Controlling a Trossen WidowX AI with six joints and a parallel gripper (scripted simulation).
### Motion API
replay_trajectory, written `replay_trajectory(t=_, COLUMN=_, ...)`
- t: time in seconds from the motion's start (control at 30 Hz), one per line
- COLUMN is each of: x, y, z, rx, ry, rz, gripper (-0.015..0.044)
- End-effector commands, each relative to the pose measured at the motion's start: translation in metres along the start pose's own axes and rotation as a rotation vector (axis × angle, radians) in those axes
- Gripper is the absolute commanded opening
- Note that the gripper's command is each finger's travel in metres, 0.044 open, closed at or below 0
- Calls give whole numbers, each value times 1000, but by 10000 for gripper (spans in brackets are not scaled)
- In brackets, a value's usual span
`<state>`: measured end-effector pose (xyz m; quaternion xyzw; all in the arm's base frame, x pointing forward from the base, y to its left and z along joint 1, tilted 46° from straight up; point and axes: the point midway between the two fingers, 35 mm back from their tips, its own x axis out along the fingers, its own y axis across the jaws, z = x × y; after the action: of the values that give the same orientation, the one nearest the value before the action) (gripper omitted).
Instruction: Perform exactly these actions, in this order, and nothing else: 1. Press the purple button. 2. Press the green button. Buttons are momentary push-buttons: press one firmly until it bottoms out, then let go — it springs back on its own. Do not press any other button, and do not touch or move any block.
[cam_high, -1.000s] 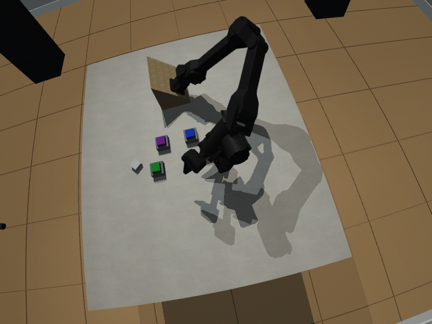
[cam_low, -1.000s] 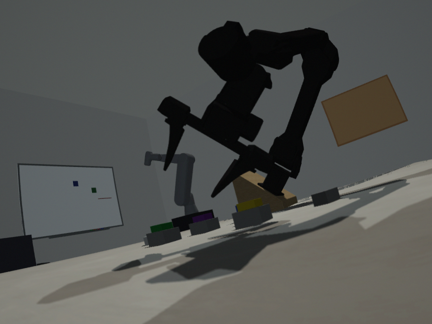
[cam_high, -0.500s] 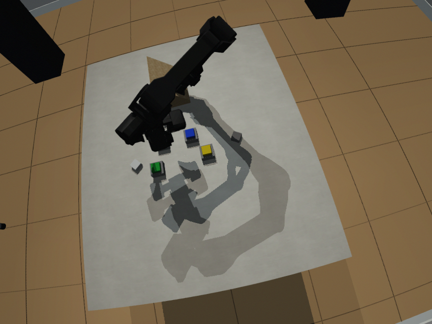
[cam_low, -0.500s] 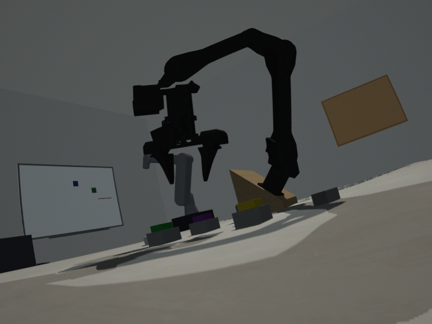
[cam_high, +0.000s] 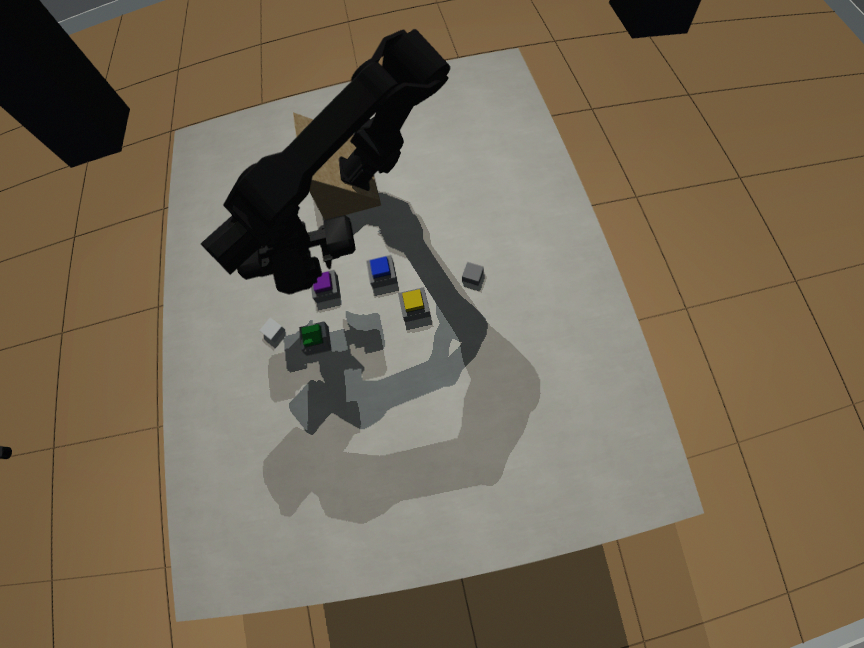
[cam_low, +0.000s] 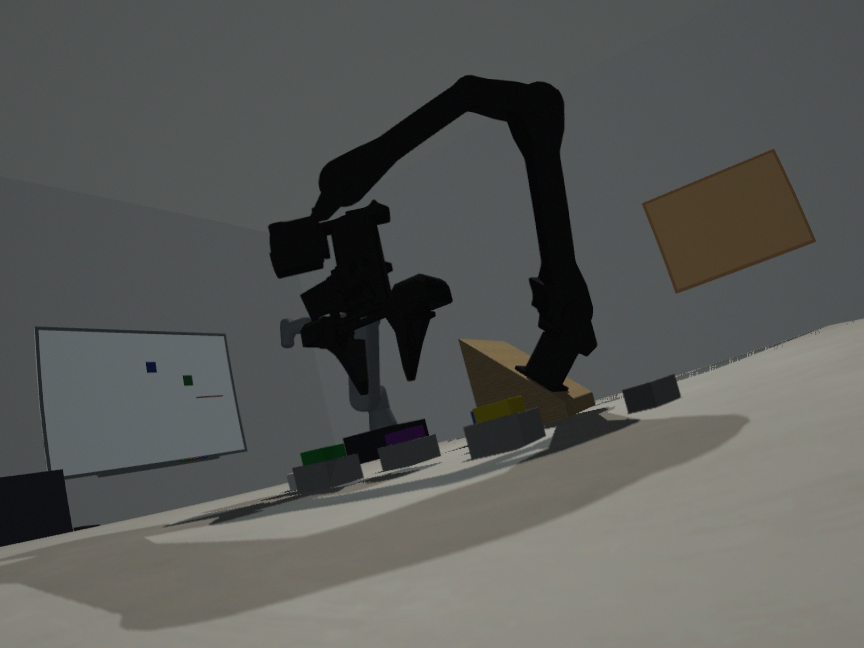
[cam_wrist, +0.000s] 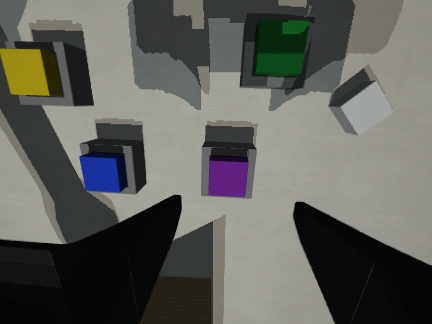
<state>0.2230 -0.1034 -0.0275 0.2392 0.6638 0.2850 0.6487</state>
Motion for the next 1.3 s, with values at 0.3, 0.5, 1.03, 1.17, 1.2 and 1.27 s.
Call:
replay_trajectory(t=0.3, x=24, y=4, z=-5, rx=11, ry=10, rz=21, gripper=20)
replay_trajectory(t=0.5, x=24, y=4, z=-5, rx=11, ry=10, rz=21, gripper=20)
replay_trajectory(t=1.03, x=49, y=5, z=-5, rx=11, ry=9, rz=21, gripper=20)
replay_trajectory(t=1.17, x=56, y=5, z=-5, rx=11, ry=9, rz=22, gripper=20)
replay_trajectory(t=1.2, x=57, y=5, z=-5, rx=11, ry=9, rz=22, gripper=20)
replay_trajectory(t=1.27, x=58, y=5, z=-5, rx=11, ry=9, rz=22, gripper=20)
